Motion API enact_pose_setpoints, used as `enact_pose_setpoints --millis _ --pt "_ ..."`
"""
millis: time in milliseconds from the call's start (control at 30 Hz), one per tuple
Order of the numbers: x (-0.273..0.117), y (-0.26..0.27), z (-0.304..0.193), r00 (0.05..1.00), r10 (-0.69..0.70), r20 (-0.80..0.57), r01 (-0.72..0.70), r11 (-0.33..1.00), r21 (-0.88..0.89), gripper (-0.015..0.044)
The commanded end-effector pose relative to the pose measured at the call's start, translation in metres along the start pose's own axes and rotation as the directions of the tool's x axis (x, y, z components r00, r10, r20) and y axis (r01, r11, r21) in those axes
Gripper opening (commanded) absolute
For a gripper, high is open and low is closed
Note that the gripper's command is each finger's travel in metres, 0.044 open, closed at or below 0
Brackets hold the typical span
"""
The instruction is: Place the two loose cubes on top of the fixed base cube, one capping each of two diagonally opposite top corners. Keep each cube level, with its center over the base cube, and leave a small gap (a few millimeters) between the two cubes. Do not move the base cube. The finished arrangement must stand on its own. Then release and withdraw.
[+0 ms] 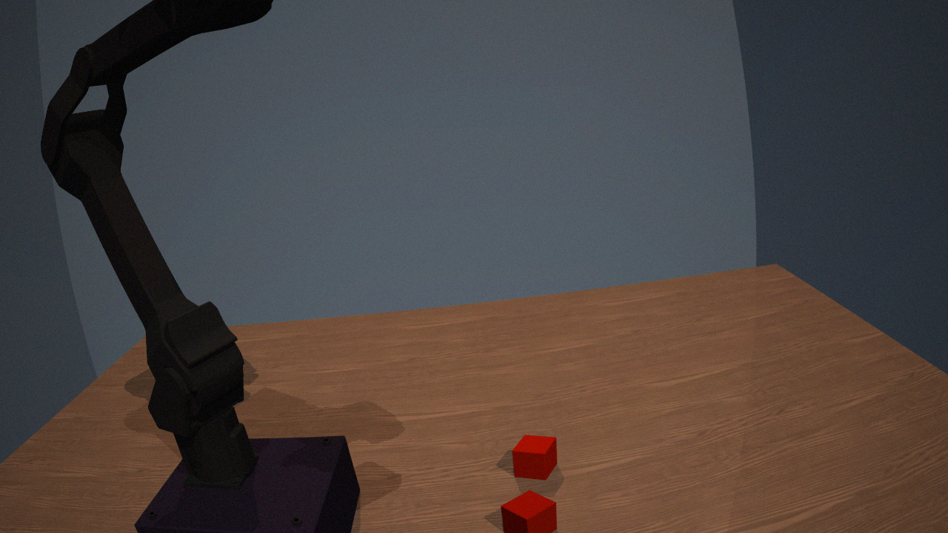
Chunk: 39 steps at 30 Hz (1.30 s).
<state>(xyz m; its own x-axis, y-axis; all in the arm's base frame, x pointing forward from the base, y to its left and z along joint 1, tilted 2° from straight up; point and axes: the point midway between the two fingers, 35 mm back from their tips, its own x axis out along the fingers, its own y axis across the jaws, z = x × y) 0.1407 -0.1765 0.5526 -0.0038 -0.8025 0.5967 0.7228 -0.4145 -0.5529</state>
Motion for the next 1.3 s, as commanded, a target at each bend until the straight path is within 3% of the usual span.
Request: enact_pose_setpoints --millis 0,133,400,767,1033,1267 --pt "0.000 0.002 0.001 1.000 0.007 0.005 -0.007 1.000 -0.008 0.0374" --pt "0.001 0.054 0.023 0.984 0.152 0.090 -0.136 0.977 -0.166 0.0269" --pt "-0.028 0.184 0.044 0.820 0.545 0.174 -0.397 0.762 -0.512 0.0265" --pt "-0.110 0.313 0.013 0.410 0.912 0.038 -0.559 0.284 -0.779 0.0265" --pt "-0.192 0.366 -0.039 0.011 0.982 -0.189 -0.542 -0.153 -0.826 0.0265" --pt "-0.266 0.373 -0.091 -0.342 0.845 -0.412 -0.420 -0.529 -0.737 0.0265"
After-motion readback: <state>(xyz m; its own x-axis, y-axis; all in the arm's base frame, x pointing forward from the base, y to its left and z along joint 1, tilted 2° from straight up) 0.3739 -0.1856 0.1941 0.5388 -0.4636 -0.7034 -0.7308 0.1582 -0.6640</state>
